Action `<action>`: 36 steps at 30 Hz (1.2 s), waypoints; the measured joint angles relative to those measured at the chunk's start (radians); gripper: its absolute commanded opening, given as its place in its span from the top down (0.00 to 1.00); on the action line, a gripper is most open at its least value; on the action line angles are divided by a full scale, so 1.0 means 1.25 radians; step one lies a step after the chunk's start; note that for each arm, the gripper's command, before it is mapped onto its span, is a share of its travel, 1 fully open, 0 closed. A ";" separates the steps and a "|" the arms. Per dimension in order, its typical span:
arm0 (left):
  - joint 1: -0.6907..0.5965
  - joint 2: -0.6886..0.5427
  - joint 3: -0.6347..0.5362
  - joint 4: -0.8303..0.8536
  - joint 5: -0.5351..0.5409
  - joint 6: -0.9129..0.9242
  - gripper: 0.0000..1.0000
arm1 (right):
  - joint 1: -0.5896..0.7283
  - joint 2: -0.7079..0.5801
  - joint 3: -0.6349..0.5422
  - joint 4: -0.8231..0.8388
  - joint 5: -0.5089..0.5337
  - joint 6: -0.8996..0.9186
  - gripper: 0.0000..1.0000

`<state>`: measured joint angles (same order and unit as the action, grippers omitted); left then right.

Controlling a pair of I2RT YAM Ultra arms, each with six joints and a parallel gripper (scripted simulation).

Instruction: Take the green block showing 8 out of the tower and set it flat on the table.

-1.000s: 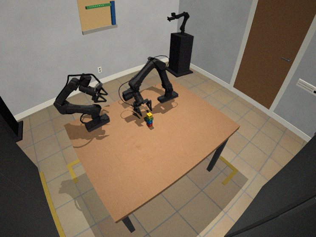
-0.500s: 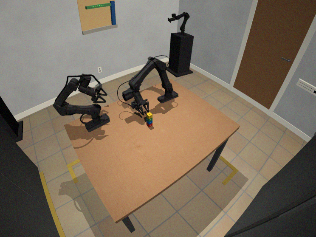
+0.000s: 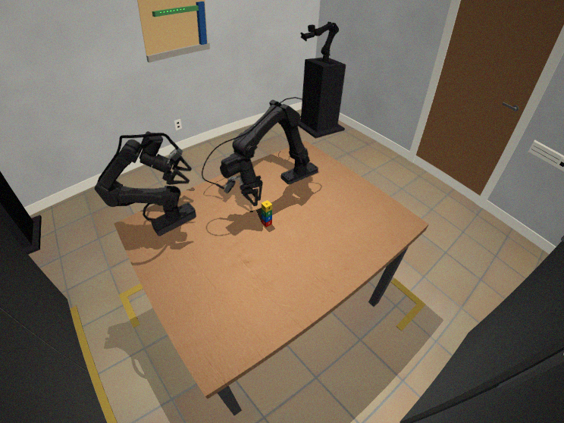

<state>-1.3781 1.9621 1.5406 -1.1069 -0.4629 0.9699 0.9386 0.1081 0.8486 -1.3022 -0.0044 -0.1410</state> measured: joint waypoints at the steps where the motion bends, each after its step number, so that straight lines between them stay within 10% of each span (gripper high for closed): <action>1: 0.007 0.000 0.011 -0.009 0.016 -0.022 0.45 | 0.000 0.000 0.000 0.000 0.000 0.000 0.00; 22: 0.222 0.043 0.220 -0.190 0.324 -0.387 0.45 | 0.000 0.000 0.000 0.000 0.000 0.000 0.00; 36: 0.275 0.065 0.233 -0.223 0.360 -0.392 0.45 | 0.000 0.000 0.000 0.000 0.000 0.000 0.00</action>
<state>-1.0348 2.0430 1.8320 -1.3857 -0.0128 0.4805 0.9386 0.1081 0.8486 -1.3022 -0.0044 -0.1406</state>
